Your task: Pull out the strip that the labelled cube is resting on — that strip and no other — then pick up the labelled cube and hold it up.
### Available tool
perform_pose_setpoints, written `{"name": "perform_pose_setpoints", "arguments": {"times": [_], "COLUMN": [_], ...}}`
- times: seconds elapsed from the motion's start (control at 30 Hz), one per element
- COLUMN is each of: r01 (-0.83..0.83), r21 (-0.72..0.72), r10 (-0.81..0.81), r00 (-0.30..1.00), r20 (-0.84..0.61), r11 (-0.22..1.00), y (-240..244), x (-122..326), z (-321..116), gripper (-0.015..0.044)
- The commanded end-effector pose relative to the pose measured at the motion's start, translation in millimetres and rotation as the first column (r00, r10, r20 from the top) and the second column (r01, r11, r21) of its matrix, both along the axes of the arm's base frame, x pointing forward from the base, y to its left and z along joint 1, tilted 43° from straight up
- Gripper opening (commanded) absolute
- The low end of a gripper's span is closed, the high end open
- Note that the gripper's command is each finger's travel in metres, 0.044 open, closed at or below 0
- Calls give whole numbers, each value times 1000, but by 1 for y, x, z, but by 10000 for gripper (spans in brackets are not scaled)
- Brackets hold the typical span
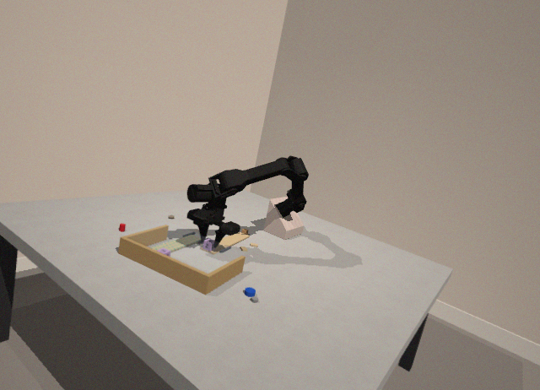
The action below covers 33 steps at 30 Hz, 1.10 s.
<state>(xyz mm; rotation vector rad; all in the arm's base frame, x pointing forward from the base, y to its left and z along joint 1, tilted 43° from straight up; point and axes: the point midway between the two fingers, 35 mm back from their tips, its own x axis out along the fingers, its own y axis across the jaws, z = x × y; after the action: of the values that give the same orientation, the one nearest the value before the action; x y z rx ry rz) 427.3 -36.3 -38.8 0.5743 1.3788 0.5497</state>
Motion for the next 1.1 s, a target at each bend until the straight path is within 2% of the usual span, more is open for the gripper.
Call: {"name": "perform_pose_setpoints", "arguments": {"times": [0.0, 0.17, 0.3, 0.53, 0.67, 1.07], "r01": [1, 1, -2, -2, -2, 1], "r21": [8, 8, 1, 1, 1, 5], "r10": [-1, -1, 2, 2, 2, -1], "r00": [1000, 1000, 1000, 1000, 1000, 1000], "r20": [-6, -6, -2, -2, -2, -8], "r11": [1000, 1000, 1000, 1000, 1000, 1000], "y": [6, 8, 6, 6, 5, -11], "x": [-1, -1, 0, 0, -2, -50], "z": [-5, -7, -6, -6, -4, 18], "gripper": [250, 250, 145, 98, 0, 0]}}
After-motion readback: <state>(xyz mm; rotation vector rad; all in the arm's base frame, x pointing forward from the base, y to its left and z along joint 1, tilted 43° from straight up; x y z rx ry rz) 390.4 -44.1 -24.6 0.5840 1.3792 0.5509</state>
